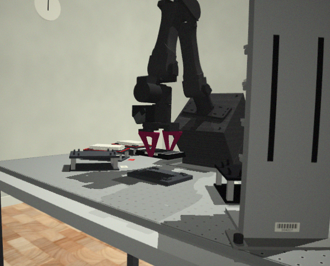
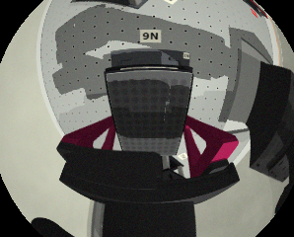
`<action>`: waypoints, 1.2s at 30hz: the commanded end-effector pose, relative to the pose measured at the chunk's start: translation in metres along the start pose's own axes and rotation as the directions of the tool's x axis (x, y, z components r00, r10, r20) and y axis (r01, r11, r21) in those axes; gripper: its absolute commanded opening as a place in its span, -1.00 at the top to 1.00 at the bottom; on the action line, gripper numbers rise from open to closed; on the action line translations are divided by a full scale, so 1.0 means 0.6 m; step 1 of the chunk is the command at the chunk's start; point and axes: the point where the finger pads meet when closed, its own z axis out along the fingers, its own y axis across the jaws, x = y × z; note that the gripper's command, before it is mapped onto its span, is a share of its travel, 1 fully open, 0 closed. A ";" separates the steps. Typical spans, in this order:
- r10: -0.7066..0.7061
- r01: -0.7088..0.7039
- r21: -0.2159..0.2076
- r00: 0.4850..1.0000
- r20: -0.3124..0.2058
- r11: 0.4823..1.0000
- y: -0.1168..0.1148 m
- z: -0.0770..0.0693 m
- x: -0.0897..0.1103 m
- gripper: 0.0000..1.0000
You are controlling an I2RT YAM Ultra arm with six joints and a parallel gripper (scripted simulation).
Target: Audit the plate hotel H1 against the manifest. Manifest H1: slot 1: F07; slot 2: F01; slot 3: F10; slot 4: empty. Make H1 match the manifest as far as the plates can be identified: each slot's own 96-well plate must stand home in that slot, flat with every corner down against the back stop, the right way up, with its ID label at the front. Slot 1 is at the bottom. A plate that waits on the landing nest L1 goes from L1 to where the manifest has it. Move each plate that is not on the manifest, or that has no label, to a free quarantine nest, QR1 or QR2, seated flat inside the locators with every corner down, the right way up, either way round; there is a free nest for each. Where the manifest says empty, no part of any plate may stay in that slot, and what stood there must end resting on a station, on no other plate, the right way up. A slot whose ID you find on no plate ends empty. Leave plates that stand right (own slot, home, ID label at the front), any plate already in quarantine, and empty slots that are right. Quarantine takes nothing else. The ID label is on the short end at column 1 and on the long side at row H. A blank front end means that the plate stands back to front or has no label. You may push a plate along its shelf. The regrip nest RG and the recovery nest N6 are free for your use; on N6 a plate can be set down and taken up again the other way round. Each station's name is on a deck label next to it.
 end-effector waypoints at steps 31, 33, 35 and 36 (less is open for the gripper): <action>0.001 -0.001 -0.007 1.000 0.001 1.000 0.003 0.031 -0.001 -0.72; 0.001 -0.001 -0.007 1.000 0.001 1.000 0.003 0.031 -0.001 -0.72; 0.001 -0.001 -0.007 1.000 0.001 1.000 0.003 0.033 -0.001 -0.72; 0.001 -0.001 -0.007 1.000 0.001 1.000 0.003 0.035 -0.001 -0.72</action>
